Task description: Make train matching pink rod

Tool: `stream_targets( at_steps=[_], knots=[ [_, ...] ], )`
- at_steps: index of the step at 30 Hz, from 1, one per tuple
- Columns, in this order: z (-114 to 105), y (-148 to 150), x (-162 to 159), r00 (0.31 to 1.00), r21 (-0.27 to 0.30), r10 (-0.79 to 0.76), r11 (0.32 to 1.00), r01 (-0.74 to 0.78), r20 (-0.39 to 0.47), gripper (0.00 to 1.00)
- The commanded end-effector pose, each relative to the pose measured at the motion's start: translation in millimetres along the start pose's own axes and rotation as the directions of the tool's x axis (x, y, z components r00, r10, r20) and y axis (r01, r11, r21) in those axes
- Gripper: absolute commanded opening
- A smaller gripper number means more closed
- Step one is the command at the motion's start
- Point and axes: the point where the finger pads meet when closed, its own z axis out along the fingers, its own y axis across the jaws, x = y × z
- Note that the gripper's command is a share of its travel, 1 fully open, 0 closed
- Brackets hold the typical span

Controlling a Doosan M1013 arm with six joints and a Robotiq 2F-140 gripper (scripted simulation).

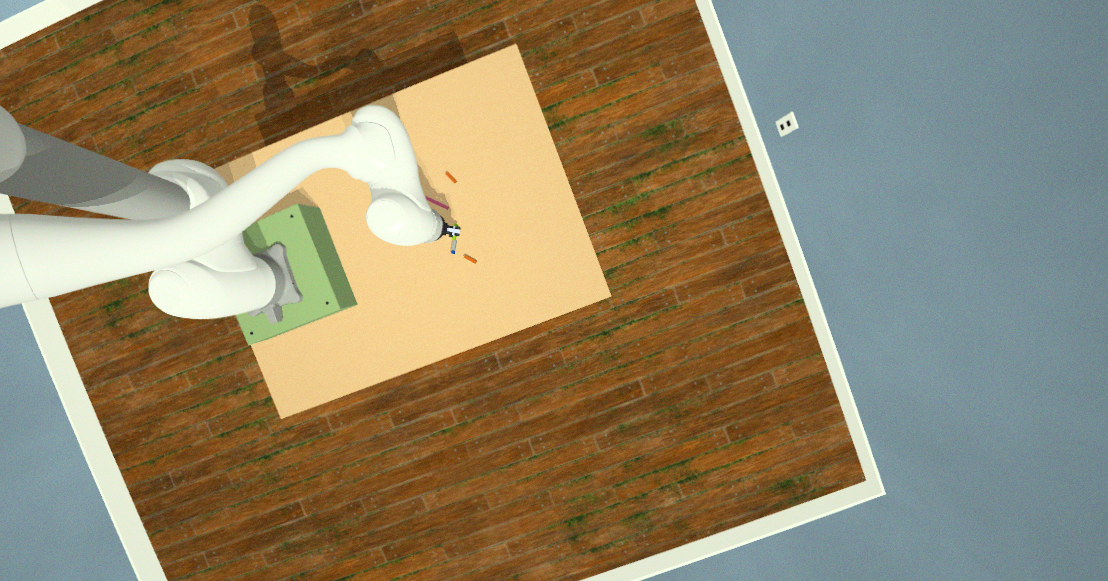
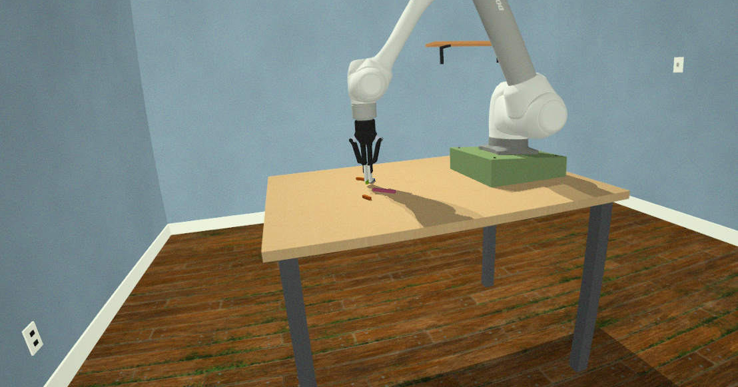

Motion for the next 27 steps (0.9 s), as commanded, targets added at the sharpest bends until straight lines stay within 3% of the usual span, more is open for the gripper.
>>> stream_targets(
  at_steps=[1, 27],
  knots=[
    [1.9, -1.9, -5.0, 1.000, 0.003, 0.000, 1.000, 0.000, 0.004, 0.03],
    [12.8, -1.9, -5.1, 1.000, 0.003, 0.000, 1.000, 0.000, 0.004, 0.03]
  ],
)
